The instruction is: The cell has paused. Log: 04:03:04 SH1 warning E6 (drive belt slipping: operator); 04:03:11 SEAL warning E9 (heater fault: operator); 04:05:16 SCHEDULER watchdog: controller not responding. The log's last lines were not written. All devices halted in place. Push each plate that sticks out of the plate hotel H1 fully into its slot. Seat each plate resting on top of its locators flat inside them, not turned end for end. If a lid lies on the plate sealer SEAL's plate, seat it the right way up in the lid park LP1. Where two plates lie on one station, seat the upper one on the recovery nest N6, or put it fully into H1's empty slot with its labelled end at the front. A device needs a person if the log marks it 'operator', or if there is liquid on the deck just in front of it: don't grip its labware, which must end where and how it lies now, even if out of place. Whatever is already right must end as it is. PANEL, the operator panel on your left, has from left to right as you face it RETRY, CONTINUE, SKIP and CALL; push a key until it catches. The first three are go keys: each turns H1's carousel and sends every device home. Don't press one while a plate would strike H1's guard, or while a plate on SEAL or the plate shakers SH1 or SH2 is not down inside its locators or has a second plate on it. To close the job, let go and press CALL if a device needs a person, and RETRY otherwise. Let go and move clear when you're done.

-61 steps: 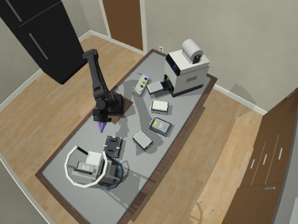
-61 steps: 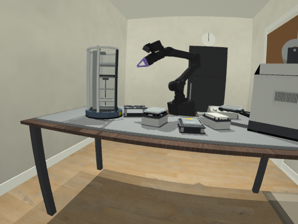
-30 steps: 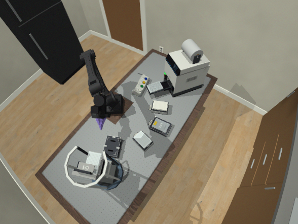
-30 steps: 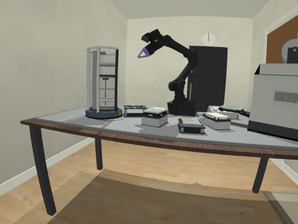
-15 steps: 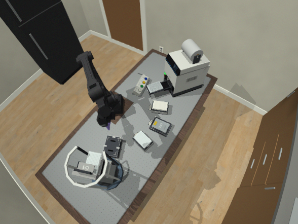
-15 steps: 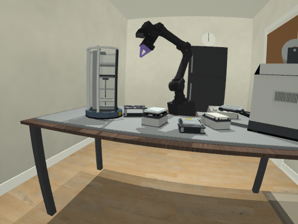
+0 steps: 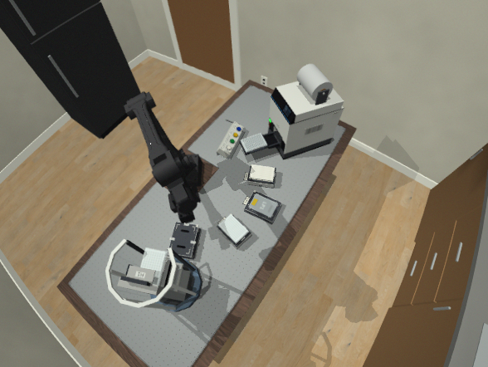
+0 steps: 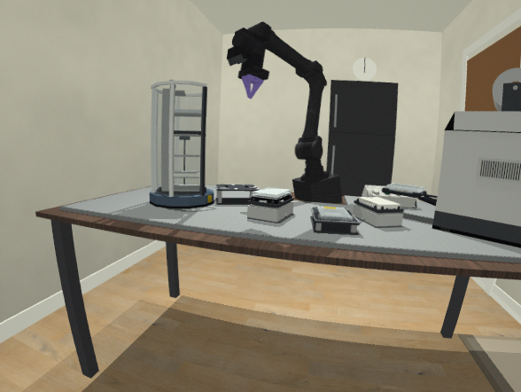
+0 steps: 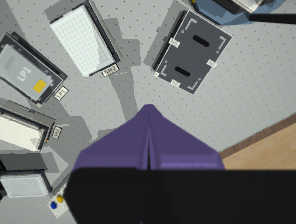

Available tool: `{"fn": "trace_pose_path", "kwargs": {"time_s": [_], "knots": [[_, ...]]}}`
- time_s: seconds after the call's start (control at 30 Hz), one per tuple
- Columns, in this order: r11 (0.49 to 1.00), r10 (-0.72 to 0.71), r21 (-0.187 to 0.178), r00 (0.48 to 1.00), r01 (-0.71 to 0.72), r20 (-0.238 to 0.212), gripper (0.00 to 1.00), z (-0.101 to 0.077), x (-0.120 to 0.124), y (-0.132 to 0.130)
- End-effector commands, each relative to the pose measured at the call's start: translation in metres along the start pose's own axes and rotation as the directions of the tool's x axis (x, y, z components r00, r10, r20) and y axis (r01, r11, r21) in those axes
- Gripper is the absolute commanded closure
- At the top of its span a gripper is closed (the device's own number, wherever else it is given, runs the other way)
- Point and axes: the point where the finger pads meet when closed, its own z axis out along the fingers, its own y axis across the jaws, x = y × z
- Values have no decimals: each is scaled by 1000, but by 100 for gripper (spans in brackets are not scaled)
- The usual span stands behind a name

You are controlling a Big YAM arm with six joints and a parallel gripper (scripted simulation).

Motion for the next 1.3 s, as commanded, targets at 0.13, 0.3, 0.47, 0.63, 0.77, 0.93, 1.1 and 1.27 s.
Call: {"fn": "trace_pose_path", "kwargs": {"time_s": [0.13, 0.3, 0.47, 0.63, 0.77, 0.93, 1.1, 1.27], "knots": [[991, -130, -29, 991, 129, -33, 100, -28, -9, 13], [955, -296, -46, 952, 294, -72, 100, -17, -14, 33], [927, -375, -55, 924, 372, -68, 100, -16, -16, 51], [935, -354, -55, 933, 351, -69, 100, -16, -16, 64], [935, -354, -56, 933, 351, -69, 100, -17, -16, 75], [935, -354, -58, 933, 350, -69, 100, -17, -16, 92], [935, -354, -60, 933, 350, -69, 100, -17, -17, 109], [935, -352, -63, 934, 348, -60, 100, -20, -16, 118]]}}
